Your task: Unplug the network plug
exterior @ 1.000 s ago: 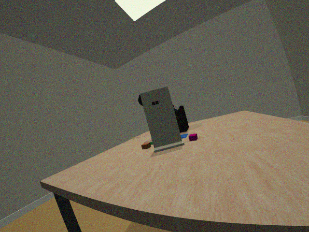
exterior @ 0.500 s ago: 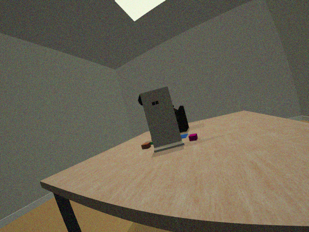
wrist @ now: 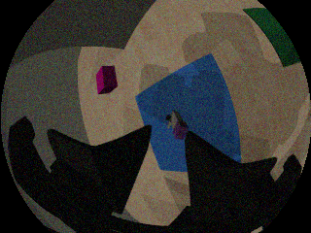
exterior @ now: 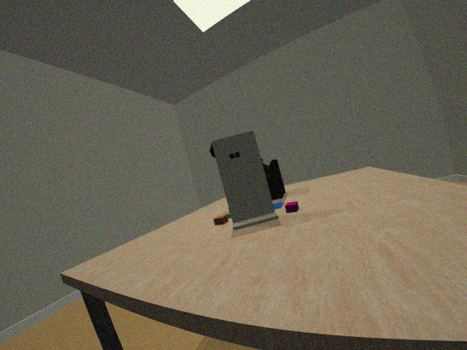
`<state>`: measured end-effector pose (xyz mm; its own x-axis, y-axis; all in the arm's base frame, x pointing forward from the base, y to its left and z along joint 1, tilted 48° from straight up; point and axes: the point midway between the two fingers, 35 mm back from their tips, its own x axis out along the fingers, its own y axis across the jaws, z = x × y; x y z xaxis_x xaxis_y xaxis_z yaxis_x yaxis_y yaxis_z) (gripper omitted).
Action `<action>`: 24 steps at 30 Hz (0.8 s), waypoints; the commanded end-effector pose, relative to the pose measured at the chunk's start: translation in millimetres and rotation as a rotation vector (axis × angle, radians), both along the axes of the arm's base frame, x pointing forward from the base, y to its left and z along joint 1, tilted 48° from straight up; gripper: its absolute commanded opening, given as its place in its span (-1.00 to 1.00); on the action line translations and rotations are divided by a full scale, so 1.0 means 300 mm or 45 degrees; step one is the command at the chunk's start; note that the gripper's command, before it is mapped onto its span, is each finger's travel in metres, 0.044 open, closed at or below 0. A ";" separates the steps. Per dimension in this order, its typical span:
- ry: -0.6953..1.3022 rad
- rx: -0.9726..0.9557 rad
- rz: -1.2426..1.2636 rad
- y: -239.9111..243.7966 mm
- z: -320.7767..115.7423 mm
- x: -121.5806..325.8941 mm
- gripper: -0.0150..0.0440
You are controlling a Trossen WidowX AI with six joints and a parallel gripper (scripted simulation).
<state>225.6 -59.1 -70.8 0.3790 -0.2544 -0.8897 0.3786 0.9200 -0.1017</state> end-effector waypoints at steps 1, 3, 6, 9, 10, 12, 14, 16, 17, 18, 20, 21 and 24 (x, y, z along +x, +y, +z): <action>-0.001 -0.003 -0.007 0.002 0.010 -0.009 0.04; -0.001 -0.003 -0.006 0.003 0.014 -0.010 0.04; -0.001 -0.003 -0.006 0.005 0.019 -0.013 0.04; 0.000 -0.003 -0.006 0.007 0.024 -0.015 0.04; 0.000 -0.002 -0.005 0.008 0.026 -0.016 0.04; 0.000 -0.002 -0.005 0.009 0.029 -0.018 0.04; 0.000 -0.002 -0.005 0.011 0.033 -0.020 0.04; 0.000 -0.002 -0.005 0.012 0.036 -0.022 0.04; 0.000 -0.002 -0.005 0.013 0.038 -0.023 0.04; 0.000 -0.002 -0.004 0.013 0.039 -0.024 0.04; 0.000 -0.002 -0.004 0.014 0.041 -0.025 0.04; 0.000 -0.001 -0.004 0.016 0.042 -0.024 0.04; 0.001 0.000 -0.005 0.024 0.048 -0.023 0.04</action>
